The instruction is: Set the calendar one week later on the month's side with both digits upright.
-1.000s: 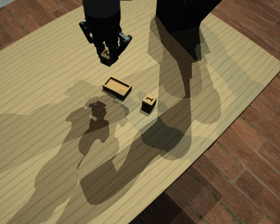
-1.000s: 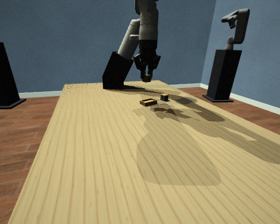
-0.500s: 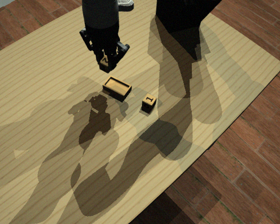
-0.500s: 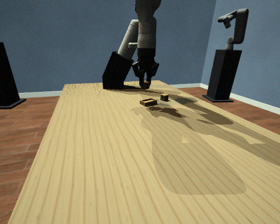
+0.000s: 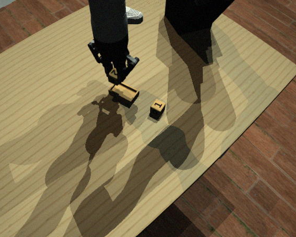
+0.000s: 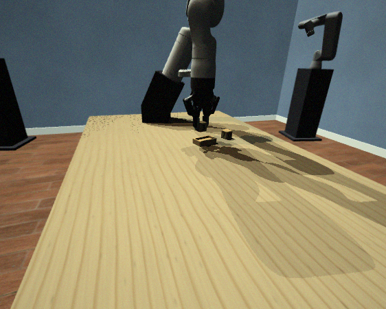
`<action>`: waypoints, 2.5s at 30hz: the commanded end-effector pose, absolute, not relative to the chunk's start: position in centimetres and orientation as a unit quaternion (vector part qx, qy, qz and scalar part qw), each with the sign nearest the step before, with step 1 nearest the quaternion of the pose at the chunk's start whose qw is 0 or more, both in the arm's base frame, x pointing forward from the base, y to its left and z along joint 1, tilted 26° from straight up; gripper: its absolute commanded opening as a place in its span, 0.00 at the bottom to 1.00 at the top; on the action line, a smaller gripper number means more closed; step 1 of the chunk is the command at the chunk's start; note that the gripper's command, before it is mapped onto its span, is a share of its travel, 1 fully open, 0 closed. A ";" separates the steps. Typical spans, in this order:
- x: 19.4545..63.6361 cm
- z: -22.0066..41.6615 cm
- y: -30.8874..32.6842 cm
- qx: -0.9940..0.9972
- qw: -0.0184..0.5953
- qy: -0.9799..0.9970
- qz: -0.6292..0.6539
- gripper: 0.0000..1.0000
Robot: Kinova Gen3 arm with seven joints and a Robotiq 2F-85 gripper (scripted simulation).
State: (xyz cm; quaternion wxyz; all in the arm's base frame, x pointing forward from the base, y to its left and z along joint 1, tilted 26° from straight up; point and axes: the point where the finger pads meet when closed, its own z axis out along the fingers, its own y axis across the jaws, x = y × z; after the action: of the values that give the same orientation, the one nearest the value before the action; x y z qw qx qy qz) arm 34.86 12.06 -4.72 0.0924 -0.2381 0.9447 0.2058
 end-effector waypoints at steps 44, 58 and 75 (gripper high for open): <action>34.6 -4.9 12.5 -0.244 0.090 0.943 0.207 0.26; 34.7 -5.5 12.8 -0.244 0.090 0.943 0.207 0.26; 34.8 -6.7 13.4 -0.244 0.090 0.943 0.207 0.26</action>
State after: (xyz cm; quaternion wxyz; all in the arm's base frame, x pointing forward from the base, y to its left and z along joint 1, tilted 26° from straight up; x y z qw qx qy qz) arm 34.91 13.18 -6.54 0.0917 -0.2415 0.9438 0.2060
